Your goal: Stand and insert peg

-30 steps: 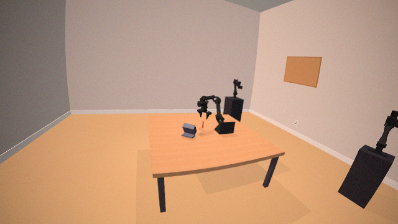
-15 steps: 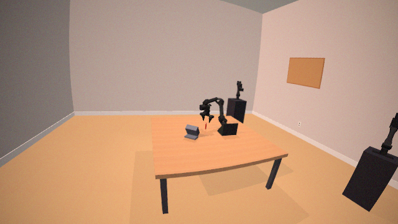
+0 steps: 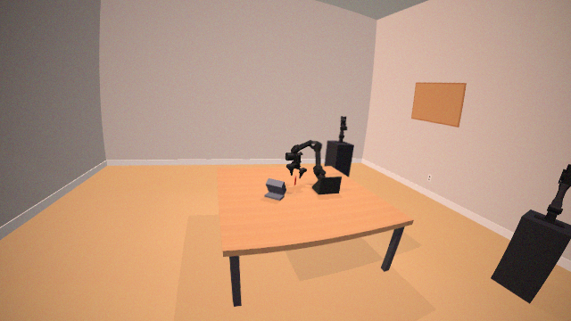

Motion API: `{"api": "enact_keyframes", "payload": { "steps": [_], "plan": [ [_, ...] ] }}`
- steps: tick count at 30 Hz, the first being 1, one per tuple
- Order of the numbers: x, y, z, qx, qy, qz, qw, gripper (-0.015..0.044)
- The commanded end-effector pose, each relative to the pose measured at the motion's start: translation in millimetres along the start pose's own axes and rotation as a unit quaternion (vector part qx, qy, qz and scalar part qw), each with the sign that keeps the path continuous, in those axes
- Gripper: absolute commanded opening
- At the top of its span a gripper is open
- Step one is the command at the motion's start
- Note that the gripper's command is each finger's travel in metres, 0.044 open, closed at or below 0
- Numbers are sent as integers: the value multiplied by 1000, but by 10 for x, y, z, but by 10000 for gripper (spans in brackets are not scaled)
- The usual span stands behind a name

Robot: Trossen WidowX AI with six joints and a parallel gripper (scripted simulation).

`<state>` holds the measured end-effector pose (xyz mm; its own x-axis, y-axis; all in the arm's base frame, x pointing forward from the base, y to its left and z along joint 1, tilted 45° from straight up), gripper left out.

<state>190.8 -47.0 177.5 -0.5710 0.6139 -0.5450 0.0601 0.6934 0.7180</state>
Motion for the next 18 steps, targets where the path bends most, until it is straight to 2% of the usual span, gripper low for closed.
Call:
{"api": "enact_keyframes", "payload": {
  "steps": [1,18],
  "plan": [
    [-2,-67,-13,0,0,-4,1000,440],
    [0,-327,-36,2,0,-6,1000,440]
  ]
}}
Point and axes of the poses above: the point midway between the two fingers, 35 mm back from their tips, its own y axis back along the fingers, its own x axis across the jaws, z = x × y, the point moved 7 cm from there along y, back along the fingers, and after that the axes turned 9 degrees about y, right-handed, at the moved point
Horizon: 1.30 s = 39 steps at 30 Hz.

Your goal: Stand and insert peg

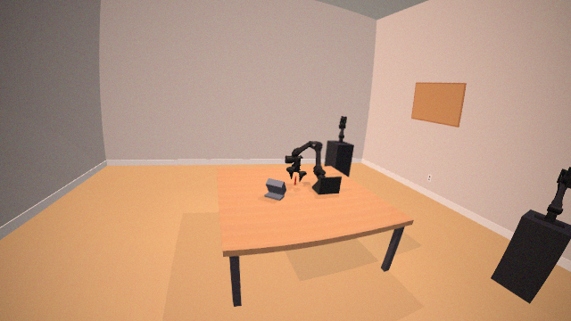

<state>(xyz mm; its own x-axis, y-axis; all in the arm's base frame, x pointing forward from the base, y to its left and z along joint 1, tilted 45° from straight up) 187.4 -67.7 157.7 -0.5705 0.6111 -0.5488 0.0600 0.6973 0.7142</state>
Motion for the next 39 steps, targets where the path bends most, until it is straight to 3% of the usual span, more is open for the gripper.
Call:
{"api": "enact_keyframes", "payload": {
  "steps": [1,16,23,39],
  "plan": [
    [0,-42,-17,1,1,-4,1000,440],
    [1,-12,-2,0,0,0,1000,46],
    [1,-12,-2,0,0,0,1000,0],
    [-2,392,37,-3,1,2,1000,0]
  ]
}}
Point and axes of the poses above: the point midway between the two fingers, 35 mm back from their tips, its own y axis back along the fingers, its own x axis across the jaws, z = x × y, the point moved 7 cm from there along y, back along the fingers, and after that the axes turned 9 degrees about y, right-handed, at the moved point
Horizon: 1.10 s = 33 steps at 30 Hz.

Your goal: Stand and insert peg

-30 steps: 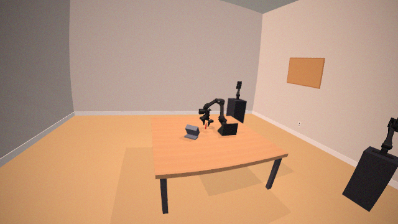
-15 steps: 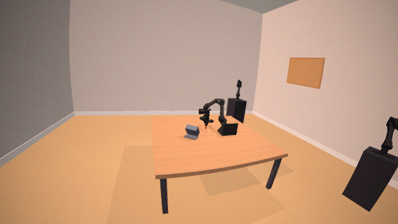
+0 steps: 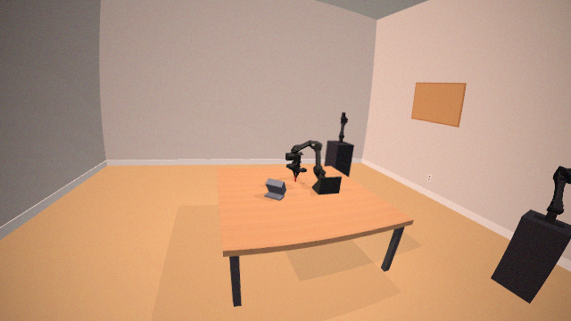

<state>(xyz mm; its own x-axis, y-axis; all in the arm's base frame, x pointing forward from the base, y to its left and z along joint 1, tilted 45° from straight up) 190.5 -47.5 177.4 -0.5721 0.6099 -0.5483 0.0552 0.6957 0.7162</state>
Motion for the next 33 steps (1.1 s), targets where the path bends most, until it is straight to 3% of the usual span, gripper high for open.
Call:
{"api": "enact_keyframes", "payload": {
  "steps": [1,12,33],
  "plan": [
    [0,142,24,0,0,3,1000,0],
    [4,491,17,3,0,-2,1000,0],
    [23,424,217,-70,-83,59,992,0]
  ]
}}
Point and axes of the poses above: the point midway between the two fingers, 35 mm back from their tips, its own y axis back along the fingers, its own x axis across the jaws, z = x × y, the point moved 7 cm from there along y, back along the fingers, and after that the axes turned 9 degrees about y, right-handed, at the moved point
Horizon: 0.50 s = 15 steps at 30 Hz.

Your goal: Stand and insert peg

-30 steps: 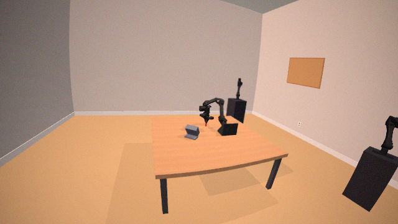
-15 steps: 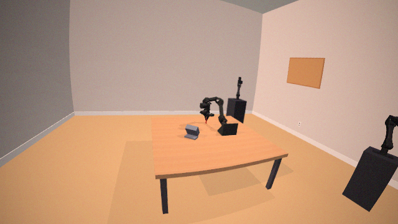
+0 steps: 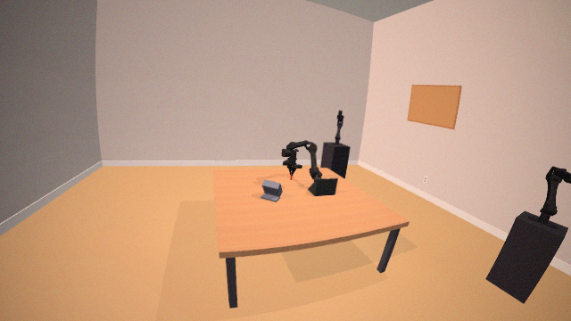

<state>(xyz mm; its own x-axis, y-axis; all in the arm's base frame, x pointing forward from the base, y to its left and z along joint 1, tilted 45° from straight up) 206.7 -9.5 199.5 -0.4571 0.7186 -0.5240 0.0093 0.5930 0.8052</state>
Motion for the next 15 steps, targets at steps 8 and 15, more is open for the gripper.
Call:
{"api": "enact_keyframes", "payload": {
  "steps": [8,15],
  "plan": [
    [11,-38,120,-49,-51,38,997,0],
    [7,-55,198,-79,-79,60,992,0]
  ]
}}
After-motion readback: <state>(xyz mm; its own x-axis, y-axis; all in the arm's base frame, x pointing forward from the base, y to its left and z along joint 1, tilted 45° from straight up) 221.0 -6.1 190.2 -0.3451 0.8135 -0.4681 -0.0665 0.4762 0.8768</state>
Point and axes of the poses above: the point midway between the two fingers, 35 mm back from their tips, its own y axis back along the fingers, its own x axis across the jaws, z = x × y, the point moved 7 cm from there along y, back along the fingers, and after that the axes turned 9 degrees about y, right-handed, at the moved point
